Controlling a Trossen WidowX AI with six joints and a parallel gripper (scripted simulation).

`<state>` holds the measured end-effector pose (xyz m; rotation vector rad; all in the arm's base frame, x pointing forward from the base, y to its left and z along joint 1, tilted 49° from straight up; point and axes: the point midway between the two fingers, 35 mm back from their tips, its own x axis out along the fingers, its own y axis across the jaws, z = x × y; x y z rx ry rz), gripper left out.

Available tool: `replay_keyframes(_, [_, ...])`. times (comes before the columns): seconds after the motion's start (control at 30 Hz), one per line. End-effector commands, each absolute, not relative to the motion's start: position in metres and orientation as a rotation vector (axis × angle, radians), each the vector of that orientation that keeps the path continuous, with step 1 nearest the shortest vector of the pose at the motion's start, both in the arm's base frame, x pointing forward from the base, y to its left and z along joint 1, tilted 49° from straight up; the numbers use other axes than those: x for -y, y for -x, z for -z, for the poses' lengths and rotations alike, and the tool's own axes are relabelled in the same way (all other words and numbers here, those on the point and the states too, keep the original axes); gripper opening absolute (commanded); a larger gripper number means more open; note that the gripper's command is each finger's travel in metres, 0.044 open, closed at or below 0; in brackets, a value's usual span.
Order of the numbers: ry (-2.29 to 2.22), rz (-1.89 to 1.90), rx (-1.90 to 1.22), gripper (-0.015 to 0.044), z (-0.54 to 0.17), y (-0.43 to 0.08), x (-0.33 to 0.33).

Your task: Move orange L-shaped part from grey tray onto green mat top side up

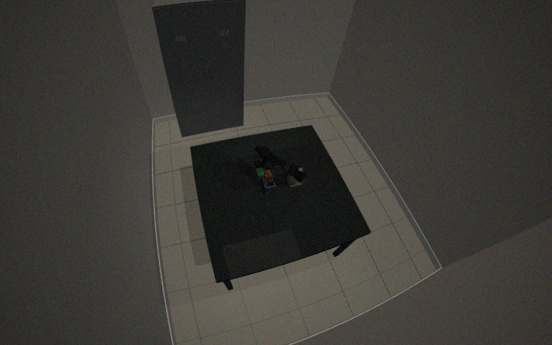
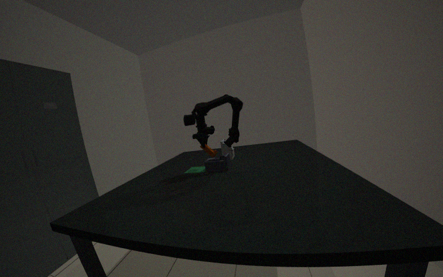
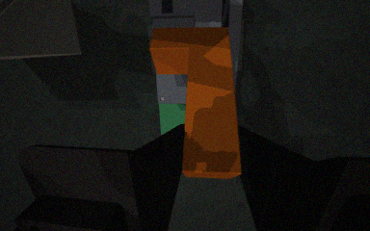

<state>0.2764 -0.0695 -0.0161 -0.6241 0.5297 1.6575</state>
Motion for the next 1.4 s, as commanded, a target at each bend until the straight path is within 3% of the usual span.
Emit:
replay_keyframes(0.0, [0.634, -1.656, -0.53, 0.0, 0.029, -0.277, 0.083])
replay_keyframes(0.63, [0.64, -1.654, -0.533, 0.0, 0.095, -0.279, 0.144])
replay_keyframes(1.37, [0.64, -1.654, -0.532, 0.0, 0.114, -0.275, 0.124])
